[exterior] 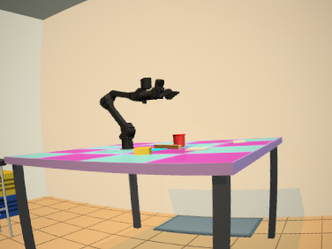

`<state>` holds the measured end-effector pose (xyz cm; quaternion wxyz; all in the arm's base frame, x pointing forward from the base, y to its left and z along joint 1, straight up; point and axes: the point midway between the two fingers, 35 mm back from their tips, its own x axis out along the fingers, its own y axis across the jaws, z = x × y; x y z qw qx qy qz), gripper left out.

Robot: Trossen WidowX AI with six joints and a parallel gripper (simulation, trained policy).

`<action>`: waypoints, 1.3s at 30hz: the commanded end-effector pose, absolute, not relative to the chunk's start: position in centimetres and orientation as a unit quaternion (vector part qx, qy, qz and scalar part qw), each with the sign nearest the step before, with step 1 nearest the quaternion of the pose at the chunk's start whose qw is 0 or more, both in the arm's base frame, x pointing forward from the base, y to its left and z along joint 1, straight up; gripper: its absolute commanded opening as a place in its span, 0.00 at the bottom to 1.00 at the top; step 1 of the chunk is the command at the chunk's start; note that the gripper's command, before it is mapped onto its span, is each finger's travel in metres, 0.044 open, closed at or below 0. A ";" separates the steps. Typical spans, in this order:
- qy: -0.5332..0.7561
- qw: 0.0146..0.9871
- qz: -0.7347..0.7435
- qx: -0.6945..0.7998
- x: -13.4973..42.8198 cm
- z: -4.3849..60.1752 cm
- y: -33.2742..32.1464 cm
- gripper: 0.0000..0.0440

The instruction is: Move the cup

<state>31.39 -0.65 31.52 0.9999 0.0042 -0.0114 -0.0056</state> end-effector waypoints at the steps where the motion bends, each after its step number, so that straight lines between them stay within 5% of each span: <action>1: -0.011 1.000 -0.006 0.004 31.4 31.6 -0.6 0.85; 14: 0.025 0.999 -0.010 0.017 31.9 32.1 -0.5 0.12; 22: 0.063 0.997 -0.003 0.048 32.6 32.3 0.1 0.25; 39: 0.157 0.980 0.002 0.126 34.1 32.1 1.7 0.22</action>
